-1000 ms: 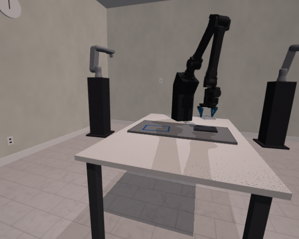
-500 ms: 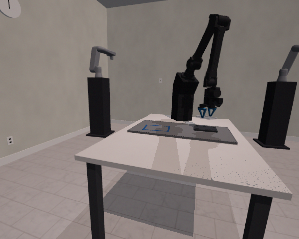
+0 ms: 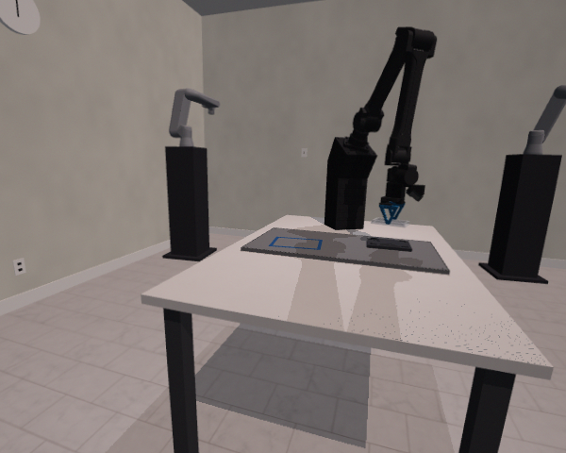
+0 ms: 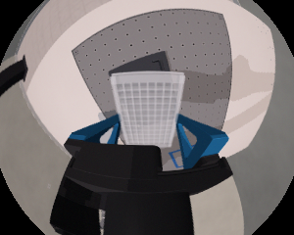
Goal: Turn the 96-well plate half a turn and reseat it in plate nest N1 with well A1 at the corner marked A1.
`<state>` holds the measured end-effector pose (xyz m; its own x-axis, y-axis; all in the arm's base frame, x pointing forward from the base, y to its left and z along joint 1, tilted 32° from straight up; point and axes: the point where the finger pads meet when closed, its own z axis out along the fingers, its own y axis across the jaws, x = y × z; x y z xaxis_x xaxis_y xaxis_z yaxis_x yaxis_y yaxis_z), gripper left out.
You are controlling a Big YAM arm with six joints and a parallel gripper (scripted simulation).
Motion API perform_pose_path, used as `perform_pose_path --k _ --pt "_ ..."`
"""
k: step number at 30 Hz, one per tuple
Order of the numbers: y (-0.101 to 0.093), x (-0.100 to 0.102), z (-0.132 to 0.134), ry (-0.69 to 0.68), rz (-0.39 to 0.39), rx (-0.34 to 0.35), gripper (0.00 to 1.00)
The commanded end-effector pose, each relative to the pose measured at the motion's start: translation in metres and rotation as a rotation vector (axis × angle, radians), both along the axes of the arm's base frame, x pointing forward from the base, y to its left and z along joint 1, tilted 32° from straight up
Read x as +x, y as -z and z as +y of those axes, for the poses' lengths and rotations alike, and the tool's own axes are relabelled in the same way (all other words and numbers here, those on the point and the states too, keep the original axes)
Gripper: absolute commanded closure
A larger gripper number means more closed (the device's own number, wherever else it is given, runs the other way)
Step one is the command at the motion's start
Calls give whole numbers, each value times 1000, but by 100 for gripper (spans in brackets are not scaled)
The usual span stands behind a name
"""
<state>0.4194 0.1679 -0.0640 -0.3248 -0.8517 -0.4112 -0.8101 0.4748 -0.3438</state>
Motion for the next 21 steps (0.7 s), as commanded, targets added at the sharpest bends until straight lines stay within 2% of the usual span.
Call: perform_pose_path --k 1,7,21 --pt "-5 1 -5 -108 -30 -66 100" --pt "-4 0 -3 -272 -71 -160 100" --pt "-3 -1 0 -268 -74 -153 100"
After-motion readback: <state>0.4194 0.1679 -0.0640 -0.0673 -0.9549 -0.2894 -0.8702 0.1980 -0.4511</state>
